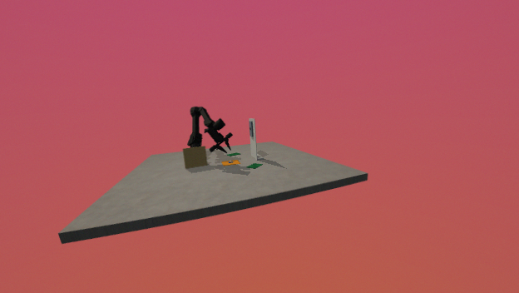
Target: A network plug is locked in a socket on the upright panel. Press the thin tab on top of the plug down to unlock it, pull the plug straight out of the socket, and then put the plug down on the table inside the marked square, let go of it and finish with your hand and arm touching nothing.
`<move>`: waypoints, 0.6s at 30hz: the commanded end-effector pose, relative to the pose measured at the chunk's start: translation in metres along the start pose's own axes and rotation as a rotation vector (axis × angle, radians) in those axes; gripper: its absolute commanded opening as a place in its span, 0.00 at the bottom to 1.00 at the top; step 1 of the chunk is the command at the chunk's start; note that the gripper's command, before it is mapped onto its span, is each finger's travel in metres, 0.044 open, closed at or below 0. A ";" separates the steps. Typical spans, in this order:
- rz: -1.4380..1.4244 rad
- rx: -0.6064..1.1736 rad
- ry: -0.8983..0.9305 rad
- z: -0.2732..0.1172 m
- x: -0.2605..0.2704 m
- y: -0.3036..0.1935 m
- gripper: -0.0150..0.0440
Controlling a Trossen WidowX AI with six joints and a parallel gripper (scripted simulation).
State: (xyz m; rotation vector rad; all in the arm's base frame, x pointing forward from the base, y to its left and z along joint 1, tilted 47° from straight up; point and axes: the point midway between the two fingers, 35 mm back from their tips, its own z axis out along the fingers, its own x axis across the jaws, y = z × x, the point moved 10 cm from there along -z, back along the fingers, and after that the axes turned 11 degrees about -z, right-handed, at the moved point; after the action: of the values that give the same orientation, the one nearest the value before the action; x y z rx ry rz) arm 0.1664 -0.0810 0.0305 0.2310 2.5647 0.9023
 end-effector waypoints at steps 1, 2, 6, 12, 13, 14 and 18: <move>-0.010 -0.001 -0.006 -0.005 -0.003 0.000 0.52; -0.010 -0.001 -0.006 -0.006 -0.004 0.000 0.52; -0.010 -0.001 -0.006 -0.010 -0.006 0.000 0.52; -0.009 -0.002 -0.007 -0.017 -0.009 0.000 0.52; -0.009 -0.002 -0.007 -0.018 -0.009 0.000 0.52; -0.009 -0.002 -0.007 -0.019 -0.010 0.000 0.52; -0.009 -0.003 -0.007 -0.024 -0.012 0.000 0.52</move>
State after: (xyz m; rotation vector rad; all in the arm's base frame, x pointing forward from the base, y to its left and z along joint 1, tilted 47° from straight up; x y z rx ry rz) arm 0.1664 -0.0955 0.0468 0.2312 2.5626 0.9057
